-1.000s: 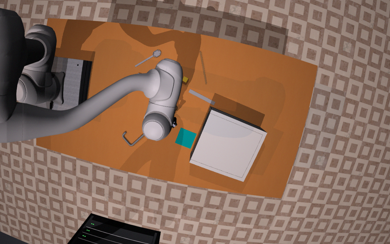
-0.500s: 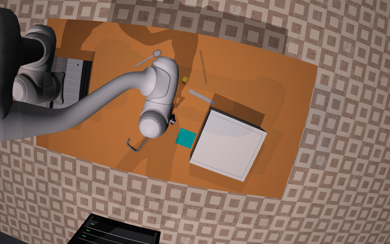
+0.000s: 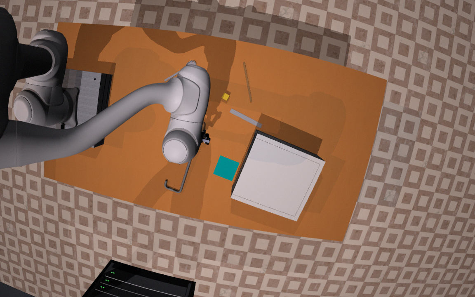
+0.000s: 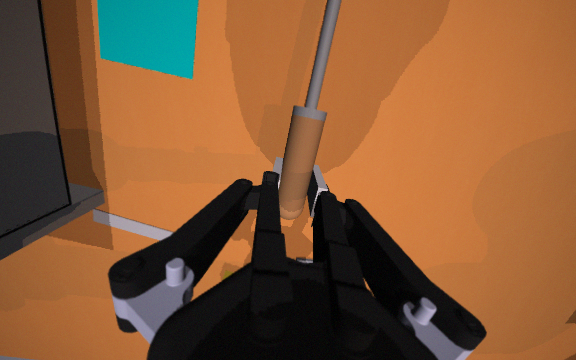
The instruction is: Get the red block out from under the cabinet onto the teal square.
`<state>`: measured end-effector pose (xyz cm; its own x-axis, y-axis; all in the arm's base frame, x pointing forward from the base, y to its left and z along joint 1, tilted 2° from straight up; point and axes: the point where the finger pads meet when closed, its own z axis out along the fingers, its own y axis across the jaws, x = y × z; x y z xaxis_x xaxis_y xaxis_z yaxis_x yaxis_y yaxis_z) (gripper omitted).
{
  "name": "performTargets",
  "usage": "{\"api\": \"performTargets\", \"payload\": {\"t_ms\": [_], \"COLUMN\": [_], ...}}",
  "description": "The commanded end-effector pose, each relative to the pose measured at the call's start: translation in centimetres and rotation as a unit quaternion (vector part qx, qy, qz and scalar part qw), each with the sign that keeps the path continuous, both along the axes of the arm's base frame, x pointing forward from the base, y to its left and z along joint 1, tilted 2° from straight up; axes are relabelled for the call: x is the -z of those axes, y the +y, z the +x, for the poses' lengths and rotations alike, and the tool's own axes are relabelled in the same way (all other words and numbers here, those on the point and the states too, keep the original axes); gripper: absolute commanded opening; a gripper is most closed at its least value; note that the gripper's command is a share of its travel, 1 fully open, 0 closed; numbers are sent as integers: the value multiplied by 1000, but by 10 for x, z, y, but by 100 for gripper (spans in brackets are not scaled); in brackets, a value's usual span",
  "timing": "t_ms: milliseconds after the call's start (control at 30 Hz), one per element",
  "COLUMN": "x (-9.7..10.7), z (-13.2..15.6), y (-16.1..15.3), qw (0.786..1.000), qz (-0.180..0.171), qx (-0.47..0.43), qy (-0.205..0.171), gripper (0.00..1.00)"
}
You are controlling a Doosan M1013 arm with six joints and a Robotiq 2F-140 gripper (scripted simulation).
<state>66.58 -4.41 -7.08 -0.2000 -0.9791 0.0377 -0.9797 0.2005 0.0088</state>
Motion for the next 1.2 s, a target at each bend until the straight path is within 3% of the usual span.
{"api": "performTargets", "payload": {"t_ms": [0, 300, 667, 733, 1167], "x": [0, 0, 0, 0, 0], "z": [-8, -22, -46, -46, -71], "y": [3, 9, 18, 18, 28], "qw": [998, 986, 944, 944, 867], "qz": [4, 6, 8, 8, 10], "qx": [-61, -166, -331, -331, -498], "qy": [1, 5, 10, 10, 15], "gripper": [0, 0, 0, 0, 0]}}
